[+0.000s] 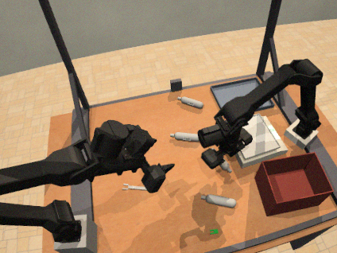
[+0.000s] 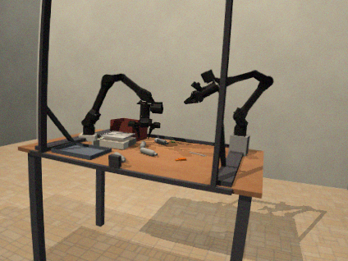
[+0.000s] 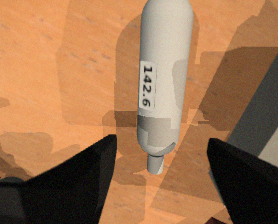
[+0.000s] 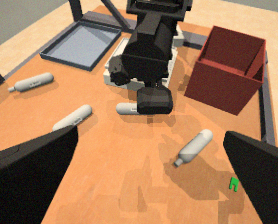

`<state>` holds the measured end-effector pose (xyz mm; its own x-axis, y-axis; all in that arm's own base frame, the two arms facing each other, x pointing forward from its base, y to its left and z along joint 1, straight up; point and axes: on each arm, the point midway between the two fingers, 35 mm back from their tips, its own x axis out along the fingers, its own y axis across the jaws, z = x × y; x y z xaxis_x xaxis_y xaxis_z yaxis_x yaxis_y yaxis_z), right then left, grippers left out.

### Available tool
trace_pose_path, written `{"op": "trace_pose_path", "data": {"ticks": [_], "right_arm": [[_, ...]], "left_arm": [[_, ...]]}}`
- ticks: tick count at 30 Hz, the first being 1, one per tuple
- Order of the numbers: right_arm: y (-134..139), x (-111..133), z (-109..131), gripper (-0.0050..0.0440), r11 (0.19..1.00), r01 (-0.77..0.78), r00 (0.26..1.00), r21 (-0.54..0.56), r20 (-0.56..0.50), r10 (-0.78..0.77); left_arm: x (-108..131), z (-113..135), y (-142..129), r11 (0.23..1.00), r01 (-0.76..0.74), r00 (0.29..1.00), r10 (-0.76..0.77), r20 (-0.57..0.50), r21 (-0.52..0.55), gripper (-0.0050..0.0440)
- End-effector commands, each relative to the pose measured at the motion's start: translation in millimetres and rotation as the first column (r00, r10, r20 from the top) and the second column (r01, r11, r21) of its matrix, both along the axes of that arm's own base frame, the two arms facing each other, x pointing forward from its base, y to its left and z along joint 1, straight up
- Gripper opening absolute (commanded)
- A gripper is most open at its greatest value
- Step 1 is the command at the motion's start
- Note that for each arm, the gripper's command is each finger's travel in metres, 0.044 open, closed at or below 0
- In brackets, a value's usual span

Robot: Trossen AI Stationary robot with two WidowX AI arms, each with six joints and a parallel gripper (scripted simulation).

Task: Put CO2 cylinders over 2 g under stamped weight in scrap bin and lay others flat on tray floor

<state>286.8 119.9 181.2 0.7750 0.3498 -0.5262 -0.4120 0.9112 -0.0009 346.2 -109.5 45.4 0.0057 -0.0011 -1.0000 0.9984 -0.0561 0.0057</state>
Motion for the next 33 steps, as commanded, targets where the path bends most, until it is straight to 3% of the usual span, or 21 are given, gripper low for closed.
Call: {"op": "trace_pose_path", "data": {"ticks": [1,26,28,33], "right_arm": [[1,1,5,0.044,1.0,-0.003,1.0,0.005,0.01,0.002],[1,1,5,0.044,1.0,-0.003,1.0,0.005,0.01,0.002],[1,1,5,0.044,1.0,-0.003,1.0,0.005,0.01,0.002],[1,1,5,0.044,1.0,-0.003,1.0,0.005,0.01,0.002]], "left_arm": [[0,-4,1,1.0,0.01,1.0,-0.01,0.001,-0.002,0.0254],[3,-31,0,1.0,0.009,1.0,-0.009,0.009,-0.005,0.0254],[3,-31,0,1.0,0.009,1.0,-0.009,0.011,-0.005,0.0214],[3,-31,0,1.0,0.009,1.0,-0.009,0.01,-0.005,0.0174]]}}
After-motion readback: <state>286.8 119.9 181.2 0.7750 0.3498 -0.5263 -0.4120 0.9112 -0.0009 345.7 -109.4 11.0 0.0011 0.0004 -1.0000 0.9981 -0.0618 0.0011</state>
